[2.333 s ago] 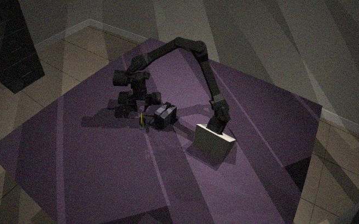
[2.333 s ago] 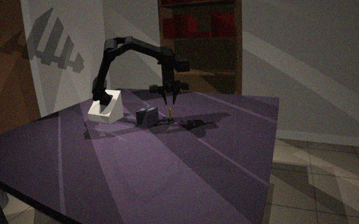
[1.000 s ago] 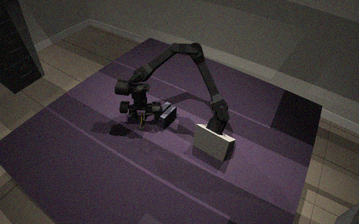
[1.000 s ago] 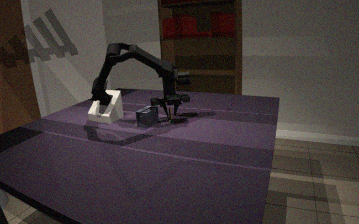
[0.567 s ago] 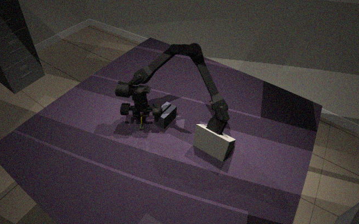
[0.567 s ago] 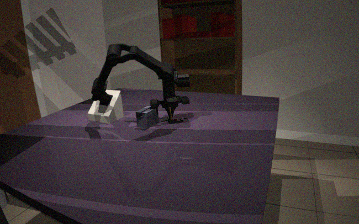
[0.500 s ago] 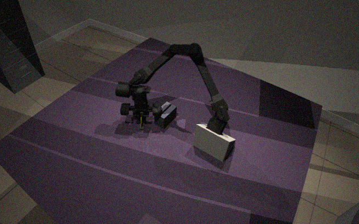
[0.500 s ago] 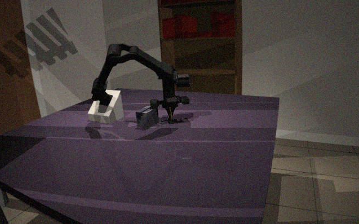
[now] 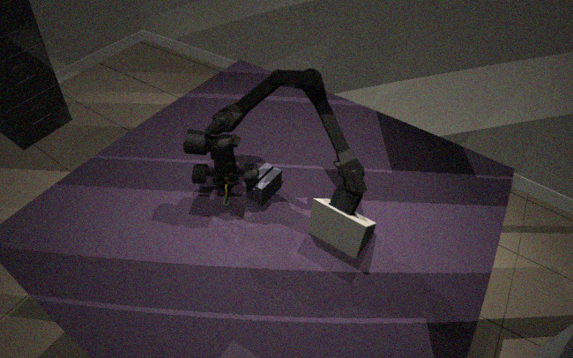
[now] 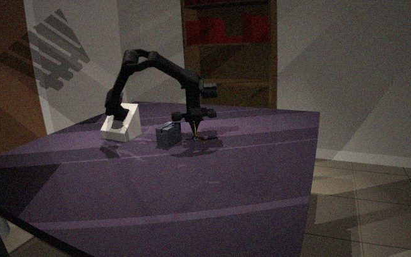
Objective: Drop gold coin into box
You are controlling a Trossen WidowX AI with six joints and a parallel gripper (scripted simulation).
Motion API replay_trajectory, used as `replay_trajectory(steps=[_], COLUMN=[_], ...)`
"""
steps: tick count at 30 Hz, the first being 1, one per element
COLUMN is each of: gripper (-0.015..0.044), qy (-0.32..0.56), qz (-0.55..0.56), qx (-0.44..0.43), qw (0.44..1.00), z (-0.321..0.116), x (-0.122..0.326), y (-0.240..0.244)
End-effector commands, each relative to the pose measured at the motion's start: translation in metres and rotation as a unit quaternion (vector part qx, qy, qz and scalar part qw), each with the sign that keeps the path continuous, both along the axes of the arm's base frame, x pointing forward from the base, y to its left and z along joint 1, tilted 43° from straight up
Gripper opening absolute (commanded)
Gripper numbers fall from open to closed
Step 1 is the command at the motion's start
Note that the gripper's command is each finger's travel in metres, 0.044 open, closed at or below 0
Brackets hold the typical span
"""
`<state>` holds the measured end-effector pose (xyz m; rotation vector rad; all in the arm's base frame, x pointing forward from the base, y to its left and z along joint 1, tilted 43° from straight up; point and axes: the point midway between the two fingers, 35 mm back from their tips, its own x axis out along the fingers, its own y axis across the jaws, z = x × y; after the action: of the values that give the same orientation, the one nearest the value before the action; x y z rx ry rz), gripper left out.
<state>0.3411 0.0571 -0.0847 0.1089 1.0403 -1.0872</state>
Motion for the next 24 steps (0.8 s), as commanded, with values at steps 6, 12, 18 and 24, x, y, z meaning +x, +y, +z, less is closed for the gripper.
replay_trajectory(steps=[6, 12, 18, 24], gripper=[0.0, 0.0, 0.0, 0.0], qy=[-0.007, -0.007, -0.007, -0.007], qz=[-0.001, -0.001, -0.001, -0.001], qx=[0.006, 0.007, 0.007, 0.007], qw=[1.0, 1.0, 1.0, 1.0], z=[0.018, 0.029, 0.04, 0.052], x=[0.003, 0.002, 0.001, -0.002], y=[0.019, 0.029, 0.04, 0.05])
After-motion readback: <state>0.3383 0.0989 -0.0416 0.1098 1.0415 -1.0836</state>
